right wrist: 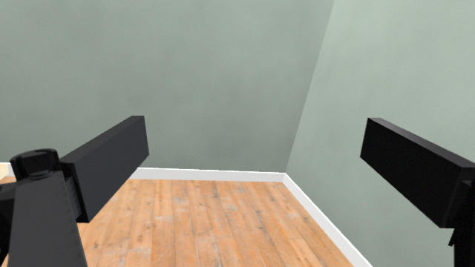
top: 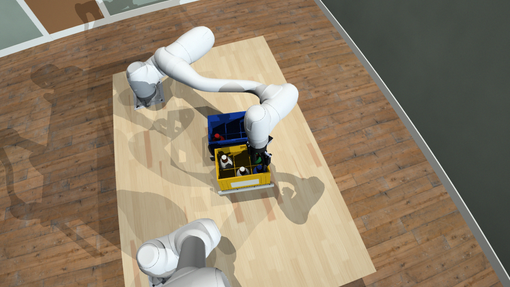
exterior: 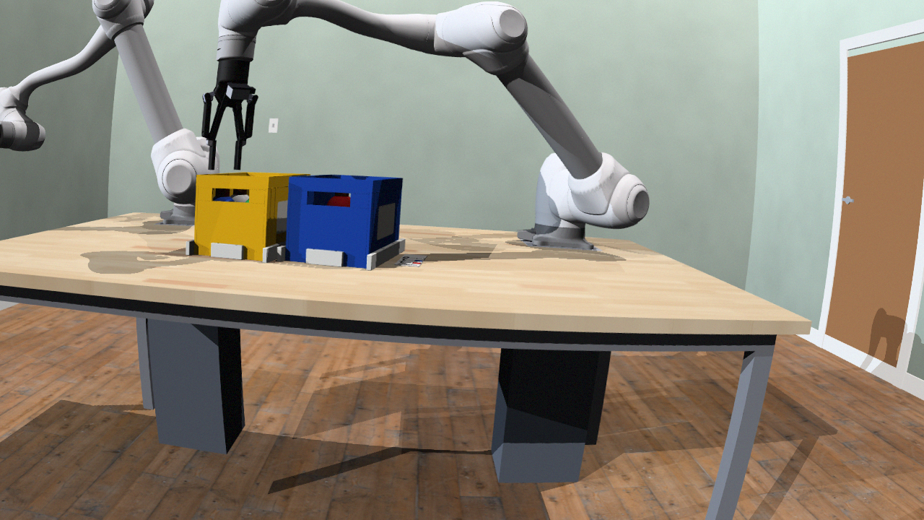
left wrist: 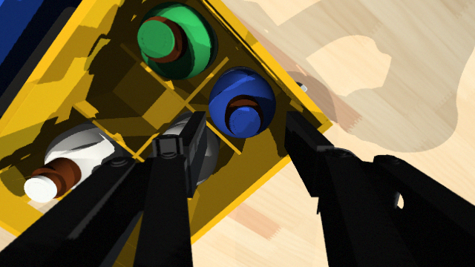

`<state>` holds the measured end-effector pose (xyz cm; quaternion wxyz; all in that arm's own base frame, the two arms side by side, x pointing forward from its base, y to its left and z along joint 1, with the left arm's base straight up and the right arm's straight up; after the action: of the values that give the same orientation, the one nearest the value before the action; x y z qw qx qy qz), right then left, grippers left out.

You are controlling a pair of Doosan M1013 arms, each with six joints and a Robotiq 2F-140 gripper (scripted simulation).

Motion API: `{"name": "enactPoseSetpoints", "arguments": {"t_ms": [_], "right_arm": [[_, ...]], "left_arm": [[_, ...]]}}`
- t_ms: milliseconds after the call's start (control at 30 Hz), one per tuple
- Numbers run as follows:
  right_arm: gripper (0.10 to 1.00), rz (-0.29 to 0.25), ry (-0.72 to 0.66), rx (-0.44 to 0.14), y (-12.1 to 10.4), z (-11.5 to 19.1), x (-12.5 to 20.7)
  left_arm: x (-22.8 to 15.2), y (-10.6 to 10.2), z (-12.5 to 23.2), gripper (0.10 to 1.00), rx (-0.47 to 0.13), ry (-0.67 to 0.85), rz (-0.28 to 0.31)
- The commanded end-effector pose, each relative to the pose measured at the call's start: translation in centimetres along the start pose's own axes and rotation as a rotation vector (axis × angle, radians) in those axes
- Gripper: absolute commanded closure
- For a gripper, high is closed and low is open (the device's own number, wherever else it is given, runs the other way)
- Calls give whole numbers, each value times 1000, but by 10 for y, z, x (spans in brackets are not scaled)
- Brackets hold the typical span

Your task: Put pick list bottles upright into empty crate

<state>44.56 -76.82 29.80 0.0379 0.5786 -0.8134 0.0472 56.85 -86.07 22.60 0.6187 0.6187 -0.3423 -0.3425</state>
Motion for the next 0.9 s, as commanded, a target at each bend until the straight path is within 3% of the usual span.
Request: {"name": "enactPoseSetpoints", "arguments": {"t_ms": [0, 867], "right_arm": [[98, 0, 2, 1, 0, -1, 0], [98, 0, 2, 1, 0, -1, 0]], "left_arm": [[0, -4, 0, 656, 0, 0, 2], [0, -33, 0, 656, 0, 0, 2]]}}
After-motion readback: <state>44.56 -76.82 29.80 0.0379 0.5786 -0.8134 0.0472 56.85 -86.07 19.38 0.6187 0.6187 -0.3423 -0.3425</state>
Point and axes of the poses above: on each arm, the point where the finger pads meet when closed, its own y axis back along the fingers, its own x axis across the jaws, z = x × y, the point moved 1 cm from there along y, back along the fingers, and after that the axes turned 4 degrees about -y, right-handed, at the moved point
